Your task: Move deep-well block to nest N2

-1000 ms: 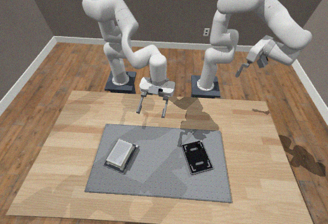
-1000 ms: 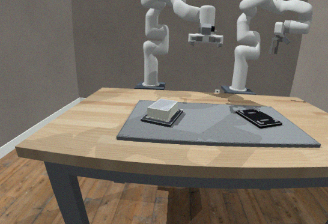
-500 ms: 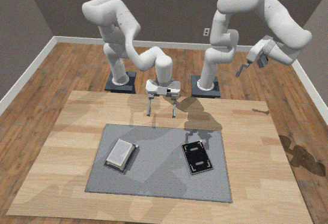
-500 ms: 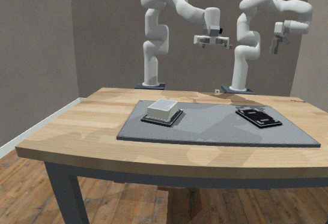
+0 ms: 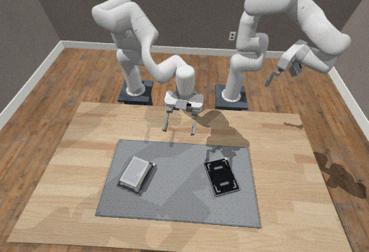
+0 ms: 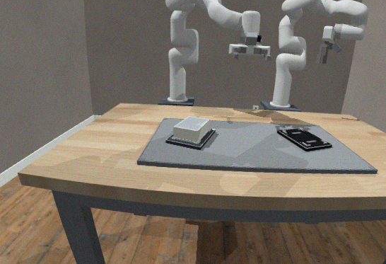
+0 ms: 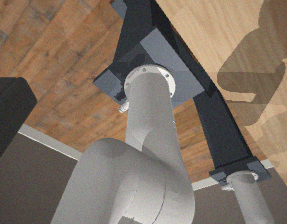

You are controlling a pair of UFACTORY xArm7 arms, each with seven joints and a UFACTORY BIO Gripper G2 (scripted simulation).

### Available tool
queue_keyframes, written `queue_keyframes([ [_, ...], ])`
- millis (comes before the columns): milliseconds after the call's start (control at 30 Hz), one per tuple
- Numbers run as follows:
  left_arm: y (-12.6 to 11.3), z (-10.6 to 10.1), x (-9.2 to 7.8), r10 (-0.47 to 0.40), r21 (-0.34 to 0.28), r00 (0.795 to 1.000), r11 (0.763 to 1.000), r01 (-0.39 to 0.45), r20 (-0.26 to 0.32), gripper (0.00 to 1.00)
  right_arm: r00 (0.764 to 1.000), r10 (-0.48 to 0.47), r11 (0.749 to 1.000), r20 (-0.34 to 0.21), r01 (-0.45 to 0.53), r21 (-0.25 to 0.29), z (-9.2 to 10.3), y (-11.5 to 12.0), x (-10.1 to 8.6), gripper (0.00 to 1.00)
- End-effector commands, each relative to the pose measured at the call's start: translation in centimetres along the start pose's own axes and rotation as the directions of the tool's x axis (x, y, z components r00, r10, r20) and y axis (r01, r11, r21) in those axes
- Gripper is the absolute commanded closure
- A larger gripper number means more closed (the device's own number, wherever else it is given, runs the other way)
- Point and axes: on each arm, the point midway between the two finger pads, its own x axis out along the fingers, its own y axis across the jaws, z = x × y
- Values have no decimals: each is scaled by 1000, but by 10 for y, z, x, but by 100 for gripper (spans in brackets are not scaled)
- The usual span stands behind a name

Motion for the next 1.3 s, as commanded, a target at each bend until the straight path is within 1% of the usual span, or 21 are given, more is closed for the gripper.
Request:
queue_keyframes([
  [0,0,0,-1,-1,0,1000,1000,1,2,0,985,-175,985,7,175,2,-13,-17,11,63],
  [67,0,0,-1,-1,0,1000,1000,1,2,0,975,-222,975,7,222,2,-19,-23,15,63],
  [100,0,0,-1,-1,0,1000,1000,1,2,0,975,-222,975,7,222,2,-22,-27,17,63],
  [167,0,0,-1,-1,0,1000,1000,1,2,0,975,-222,975,7,222,2,-22,-27,17,63],
  [667,0,0,-1,-1,0,1000,1000,1,2,0,975,-222,975,7,222,1,-68,-78,47,63],
  [733,0,0,-1,-1,0,1000,1000,1,2,0,975,-222,975,7,222,1,-68,-78,47,63],
  [1233,0,0,-1,-1,0,1000,1000,1,2,0,975,-222,975,8,221,1,-114,-130,77,63],
  [1267,0,0,-1,-1,0,1000,1000,1,2,0,975,-222,975,8,221,1,-114,-130,77,63],
])
